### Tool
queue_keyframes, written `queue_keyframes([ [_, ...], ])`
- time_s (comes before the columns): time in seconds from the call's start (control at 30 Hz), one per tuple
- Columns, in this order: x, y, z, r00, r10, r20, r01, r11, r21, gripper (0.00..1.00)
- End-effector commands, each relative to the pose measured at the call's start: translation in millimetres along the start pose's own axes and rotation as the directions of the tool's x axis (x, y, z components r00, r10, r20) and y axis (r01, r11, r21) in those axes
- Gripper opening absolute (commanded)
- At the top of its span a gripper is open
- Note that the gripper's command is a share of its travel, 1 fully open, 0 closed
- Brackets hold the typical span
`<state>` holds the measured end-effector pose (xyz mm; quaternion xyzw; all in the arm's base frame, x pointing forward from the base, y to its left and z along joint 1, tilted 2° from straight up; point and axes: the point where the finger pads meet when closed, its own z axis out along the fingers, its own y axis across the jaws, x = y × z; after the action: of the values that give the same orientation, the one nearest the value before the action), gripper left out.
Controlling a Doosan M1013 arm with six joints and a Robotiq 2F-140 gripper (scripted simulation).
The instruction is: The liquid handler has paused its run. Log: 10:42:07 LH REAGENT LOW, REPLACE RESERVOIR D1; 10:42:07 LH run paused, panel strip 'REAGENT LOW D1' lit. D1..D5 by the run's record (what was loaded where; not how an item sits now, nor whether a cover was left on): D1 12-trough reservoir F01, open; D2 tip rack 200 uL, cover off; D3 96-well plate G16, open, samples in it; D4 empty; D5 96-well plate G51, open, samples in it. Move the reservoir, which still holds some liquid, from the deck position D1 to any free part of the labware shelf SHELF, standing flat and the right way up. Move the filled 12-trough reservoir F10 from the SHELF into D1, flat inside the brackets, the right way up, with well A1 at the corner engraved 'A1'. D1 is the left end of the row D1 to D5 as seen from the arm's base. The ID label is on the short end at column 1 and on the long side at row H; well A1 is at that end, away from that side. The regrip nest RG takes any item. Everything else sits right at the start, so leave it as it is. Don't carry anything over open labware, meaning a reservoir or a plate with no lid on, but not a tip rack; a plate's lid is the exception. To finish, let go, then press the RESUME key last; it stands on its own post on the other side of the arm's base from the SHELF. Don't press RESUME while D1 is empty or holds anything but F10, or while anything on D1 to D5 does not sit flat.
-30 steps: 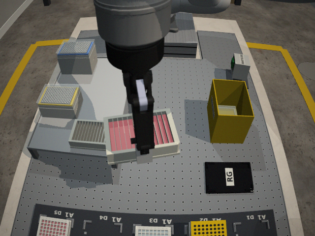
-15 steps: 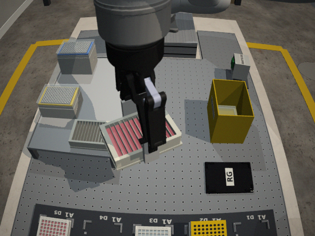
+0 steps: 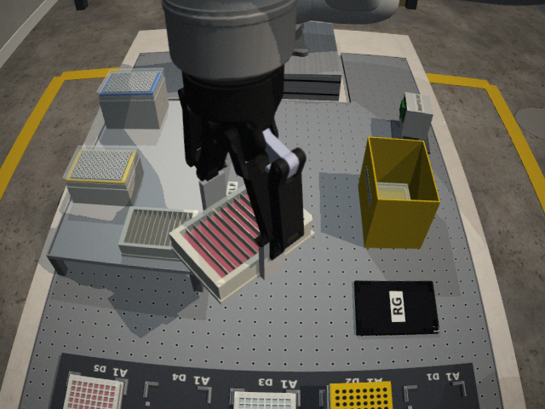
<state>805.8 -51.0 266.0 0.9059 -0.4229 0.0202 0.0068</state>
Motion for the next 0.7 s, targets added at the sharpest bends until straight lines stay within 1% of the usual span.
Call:
queue_keyframes([
  [0.0,0.0,0.0,-0.2,0.998,-0.063,0.0,0.063,0.998,0.0,0.0],
  [0.2,0.0,0.0,-0.2,0.983,-0.182,0.0,0.182,0.983,0.0,0.0],
  [0.4,0.0,0.0,-0.2,0.954,-0.299,0.0,0.299,0.954,0.0,0.0],
  [0.47,0.0,0.0,-0.2,0.954,-0.299,0.0,0.299,0.954,0.0,0.0],
  [0.67,0.0,0.0,-0.2,0.912,-0.411,0.0,0.411,0.912,0.0,0.0],
])
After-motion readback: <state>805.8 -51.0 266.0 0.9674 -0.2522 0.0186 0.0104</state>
